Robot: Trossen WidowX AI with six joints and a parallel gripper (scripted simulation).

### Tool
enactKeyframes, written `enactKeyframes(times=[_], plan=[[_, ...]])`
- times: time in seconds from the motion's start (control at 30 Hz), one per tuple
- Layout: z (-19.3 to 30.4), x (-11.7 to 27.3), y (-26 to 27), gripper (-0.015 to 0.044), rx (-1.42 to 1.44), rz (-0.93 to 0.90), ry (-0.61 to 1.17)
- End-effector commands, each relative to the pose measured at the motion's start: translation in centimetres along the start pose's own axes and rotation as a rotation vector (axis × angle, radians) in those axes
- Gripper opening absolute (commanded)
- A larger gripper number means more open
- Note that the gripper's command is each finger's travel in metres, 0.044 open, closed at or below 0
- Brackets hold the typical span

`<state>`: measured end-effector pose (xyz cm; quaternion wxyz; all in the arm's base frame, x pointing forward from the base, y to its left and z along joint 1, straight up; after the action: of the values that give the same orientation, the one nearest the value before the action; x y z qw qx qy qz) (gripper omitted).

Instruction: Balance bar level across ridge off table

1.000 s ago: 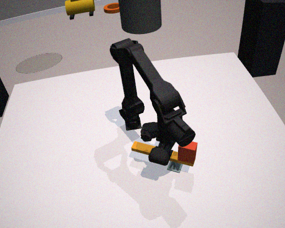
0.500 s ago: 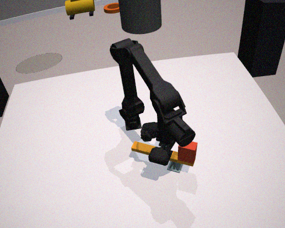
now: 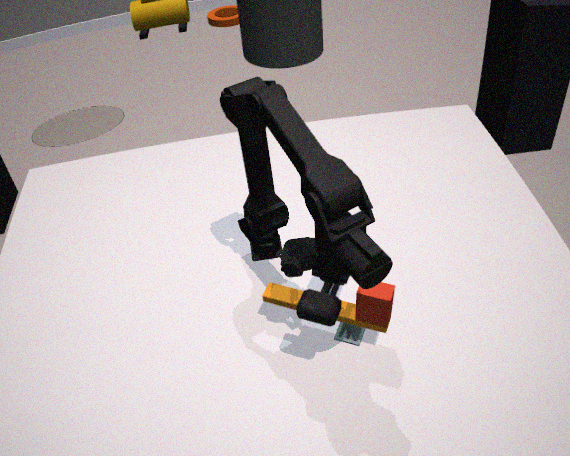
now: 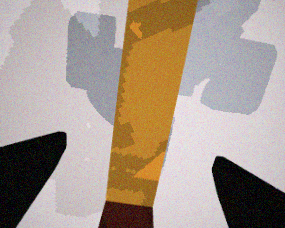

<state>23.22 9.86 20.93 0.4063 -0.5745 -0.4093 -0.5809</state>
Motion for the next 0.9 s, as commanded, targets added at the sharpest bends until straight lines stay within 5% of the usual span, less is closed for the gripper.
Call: enactKeyframes(times=[0.0, 0.17, 0.87], plan=[[0.2, 4.0, 0.3, 0.0440, 0.000, -0.013, 0.012], [-0.2, 8.4, -0.1, 0.0440, 0.000, -0.013, 0.012], [-0.2, 8.4, -0.1, 0.0440, 0.000, -0.013, 0.012]])
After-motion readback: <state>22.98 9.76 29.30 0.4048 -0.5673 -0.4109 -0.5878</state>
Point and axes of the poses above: the point midway between the two fingers, 35 mm back from their tips, its own x axis back along the fingers, its own y axis across the jaws, z = x × y, the point moved 9 cm from there along x, back along the fingers, and after that the axes turned 10 degrees about x, right-handed, at the moved point
